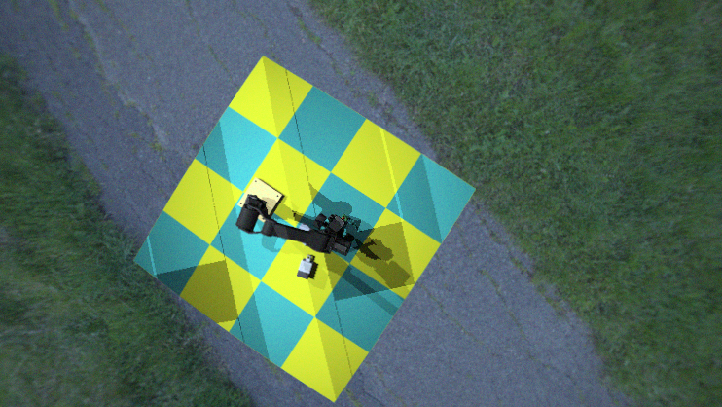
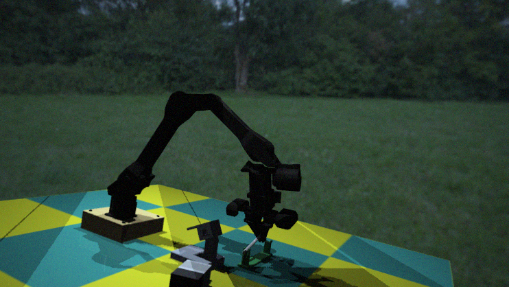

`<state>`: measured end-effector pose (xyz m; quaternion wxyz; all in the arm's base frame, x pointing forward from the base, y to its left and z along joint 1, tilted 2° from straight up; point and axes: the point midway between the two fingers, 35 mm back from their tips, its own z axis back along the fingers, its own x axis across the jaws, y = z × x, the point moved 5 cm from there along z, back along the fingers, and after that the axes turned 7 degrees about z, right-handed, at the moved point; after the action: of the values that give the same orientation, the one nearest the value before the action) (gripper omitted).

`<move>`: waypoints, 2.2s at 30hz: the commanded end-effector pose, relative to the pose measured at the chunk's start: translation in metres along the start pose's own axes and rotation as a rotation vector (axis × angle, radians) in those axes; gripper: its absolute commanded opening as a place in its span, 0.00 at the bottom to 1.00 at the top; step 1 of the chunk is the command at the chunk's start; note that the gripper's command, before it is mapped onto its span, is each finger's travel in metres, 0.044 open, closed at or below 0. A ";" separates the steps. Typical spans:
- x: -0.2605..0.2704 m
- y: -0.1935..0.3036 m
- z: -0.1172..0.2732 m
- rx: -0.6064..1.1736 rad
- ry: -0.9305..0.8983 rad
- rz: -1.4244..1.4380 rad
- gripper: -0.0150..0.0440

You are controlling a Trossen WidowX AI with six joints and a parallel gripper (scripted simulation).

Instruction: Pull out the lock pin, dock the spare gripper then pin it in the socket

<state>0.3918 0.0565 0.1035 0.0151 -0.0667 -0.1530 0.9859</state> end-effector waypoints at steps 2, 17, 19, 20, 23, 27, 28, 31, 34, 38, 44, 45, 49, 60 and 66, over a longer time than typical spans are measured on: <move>0.002 0.003 -0.010 0.000 -0.001 -0.003 0.25; 0.004 0.006 -0.020 -0.002 0.016 0.011 0.25; 0.004 0.007 -0.022 -0.003 0.020 0.013 0.25; 0.005 0.007 -0.022 -0.003 0.020 0.013 0.25; 0.005 0.007 -0.024 -0.004 0.024 0.016 0.25; 0.005 0.008 -0.027 -0.005 0.031 0.022 0.25; 0.006 0.008 -0.027 -0.005 0.032 0.023 0.25; 0.006 0.009 -0.029 -0.006 0.036 0.028 0.25; 0.006 0.009 -0.030 -0.006 0.038 0.030 0.25; 0.006 0.009 -0.031 -0.007 0.041 0.036 0.25; 0.007 0.010 -0.032 -0.008 0.045 0.042 0.25; 0.007 0.010 -0.032 -0.008 0.045 0.042 0.25; 0.004 0.008 -0.025 -0.007 0.057 0.037 0.25; 0.004 0.008 -0.025 -0.007 0.057 0.037 0.65; 0.004 0.005 -0.016 -0.006 0.055 0.037 0.92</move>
<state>0.3899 0.0569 0.0776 0.0012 -0.0942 -0.1544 0.9835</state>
